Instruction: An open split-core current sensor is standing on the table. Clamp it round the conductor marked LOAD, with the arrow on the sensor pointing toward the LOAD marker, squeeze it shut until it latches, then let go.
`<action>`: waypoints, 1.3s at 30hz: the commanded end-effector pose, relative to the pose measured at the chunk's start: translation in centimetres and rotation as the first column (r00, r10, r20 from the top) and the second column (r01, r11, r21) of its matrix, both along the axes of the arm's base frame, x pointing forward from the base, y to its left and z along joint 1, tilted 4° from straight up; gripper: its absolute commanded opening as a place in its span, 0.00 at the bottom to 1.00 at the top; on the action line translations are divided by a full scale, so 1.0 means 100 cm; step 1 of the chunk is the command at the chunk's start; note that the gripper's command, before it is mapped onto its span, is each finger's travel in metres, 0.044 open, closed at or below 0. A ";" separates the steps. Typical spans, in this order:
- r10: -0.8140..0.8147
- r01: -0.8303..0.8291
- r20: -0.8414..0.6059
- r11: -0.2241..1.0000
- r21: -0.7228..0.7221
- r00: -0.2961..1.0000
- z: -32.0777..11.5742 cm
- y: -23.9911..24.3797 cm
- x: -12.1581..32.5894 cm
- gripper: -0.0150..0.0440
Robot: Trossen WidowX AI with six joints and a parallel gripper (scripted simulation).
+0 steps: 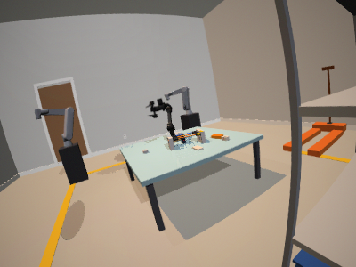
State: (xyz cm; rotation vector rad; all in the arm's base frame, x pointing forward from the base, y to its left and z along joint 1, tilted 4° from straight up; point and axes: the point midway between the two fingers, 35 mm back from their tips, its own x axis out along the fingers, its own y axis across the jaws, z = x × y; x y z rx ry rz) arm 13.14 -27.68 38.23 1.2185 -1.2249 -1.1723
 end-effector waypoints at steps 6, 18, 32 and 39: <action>0.464 -0.620 -0.636 0.784 -0.031 0.617 -0.025 0.088 0.121 1.00; 0.094 -0.988 -0.993 0.143 -0.061 0.075 -0.054 0.248 0.184 1.00; -0.023 -0.997 -0.997 0.004 0.078 -0.078 -0.071 0.284 0.208 1.00; -0.058 -0.886 -0.886 -0.031 0.463 -0.461 -0.118 0.309 0.262 1.00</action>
